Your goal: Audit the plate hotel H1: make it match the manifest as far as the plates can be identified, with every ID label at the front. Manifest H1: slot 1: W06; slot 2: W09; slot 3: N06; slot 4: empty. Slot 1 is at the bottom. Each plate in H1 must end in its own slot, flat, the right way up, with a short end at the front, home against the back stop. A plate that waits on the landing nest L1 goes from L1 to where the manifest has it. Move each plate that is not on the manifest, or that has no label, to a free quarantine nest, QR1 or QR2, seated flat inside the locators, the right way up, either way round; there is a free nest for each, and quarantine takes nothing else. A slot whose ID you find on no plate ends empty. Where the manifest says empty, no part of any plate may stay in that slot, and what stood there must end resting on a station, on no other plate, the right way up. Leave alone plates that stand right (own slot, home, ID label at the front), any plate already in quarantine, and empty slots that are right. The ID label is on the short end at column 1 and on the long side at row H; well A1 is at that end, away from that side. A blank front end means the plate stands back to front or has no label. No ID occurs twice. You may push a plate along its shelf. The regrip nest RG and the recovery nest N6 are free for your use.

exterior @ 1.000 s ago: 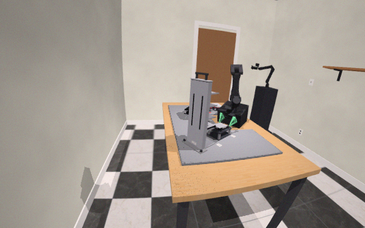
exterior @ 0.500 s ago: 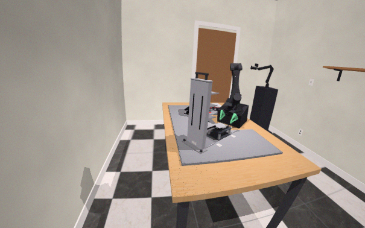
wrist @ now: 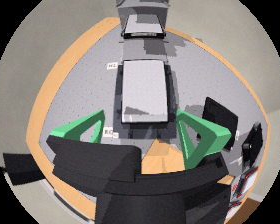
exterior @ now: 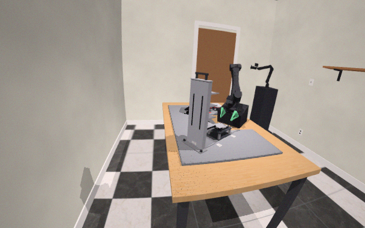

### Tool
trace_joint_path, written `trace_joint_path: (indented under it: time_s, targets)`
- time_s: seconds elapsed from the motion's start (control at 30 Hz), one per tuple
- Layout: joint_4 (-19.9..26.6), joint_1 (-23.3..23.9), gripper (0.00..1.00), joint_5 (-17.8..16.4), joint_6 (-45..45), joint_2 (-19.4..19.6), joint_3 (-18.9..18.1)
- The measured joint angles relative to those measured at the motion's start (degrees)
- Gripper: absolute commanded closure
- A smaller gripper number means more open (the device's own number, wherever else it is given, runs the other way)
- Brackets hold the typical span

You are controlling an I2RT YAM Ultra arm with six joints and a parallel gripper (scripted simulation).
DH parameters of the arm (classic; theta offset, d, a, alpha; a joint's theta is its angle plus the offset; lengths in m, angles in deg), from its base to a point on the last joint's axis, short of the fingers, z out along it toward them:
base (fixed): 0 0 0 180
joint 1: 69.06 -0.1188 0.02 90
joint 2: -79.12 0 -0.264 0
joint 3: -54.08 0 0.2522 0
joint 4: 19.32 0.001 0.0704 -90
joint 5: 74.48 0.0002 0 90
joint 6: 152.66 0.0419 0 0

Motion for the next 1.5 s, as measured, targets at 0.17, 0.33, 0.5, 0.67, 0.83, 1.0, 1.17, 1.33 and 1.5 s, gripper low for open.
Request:
trace_joint_path:
  time_s: [0.17, 0.33, 0.5, 0.67, 0.83, 1.0, 1.17, 1.33, 1.5]
  targets:
    - [3.98, -0.26, 0.00, 0.31, 0.26, -2.71, -0.57]
    - [8.70, -0.85, 0.00, 0.66, 0.57, -6.21, -1.25]
    - [13.18, -1.40, 0.00, 1.07, 0.94, -9.73, -2.43]
    - [16.52, -1.64, 0.00, 1.42, 1.25, -11.93, -3.30]
    - [20.39, -2.08, 0.00, 1.64, 1.44, -13.73, -3.91]
    - [25.42, -2.71, 0.00, 2.05, 1.84, -17.53, -6.40]
    - [30.60, -3.37, 0.00, 2.56, 2.29, -20.44, -8.87]
    - [34.53, -3.69, 0.00, 2.95, 2.64, -21.84, -10.38]
    - [39.26, -4.44, 0.00, 3.39, 3.08, -23.65, -12.76]
